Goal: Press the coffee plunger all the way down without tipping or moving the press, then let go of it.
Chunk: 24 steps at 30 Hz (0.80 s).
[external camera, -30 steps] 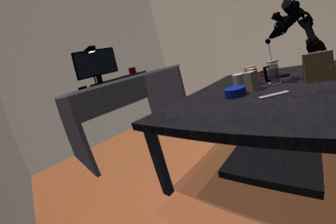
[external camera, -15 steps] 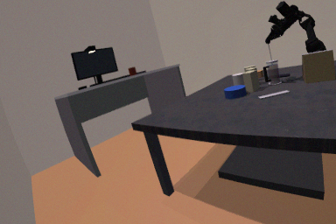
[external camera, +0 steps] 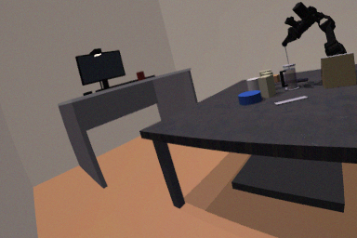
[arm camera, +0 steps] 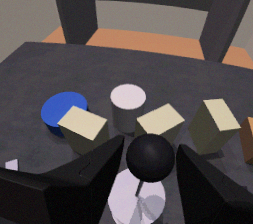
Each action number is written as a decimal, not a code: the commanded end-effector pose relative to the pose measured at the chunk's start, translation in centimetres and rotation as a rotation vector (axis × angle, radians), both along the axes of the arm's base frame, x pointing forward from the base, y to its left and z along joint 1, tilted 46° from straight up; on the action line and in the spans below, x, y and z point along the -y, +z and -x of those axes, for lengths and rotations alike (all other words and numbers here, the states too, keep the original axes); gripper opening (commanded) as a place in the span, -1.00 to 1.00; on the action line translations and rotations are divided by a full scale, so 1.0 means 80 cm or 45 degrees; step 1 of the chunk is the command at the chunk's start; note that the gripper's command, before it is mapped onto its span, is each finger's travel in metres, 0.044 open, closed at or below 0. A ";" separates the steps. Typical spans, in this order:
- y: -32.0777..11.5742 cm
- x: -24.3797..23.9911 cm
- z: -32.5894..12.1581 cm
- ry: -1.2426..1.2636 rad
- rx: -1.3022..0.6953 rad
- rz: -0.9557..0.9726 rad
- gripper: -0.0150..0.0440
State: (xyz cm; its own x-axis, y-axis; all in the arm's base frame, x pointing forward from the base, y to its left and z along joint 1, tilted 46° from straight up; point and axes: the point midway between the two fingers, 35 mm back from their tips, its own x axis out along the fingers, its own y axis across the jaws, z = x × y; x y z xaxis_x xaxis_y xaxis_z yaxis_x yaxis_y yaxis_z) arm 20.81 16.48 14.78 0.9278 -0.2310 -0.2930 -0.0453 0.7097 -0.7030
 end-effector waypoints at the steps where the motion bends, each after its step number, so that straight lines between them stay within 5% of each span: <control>1: 0.000 0.001 0.000 0.000 0.003 0.008 -0.09; 24: -0.024 0.016 -0.008 -0.007 -0.012 0.004 -0.09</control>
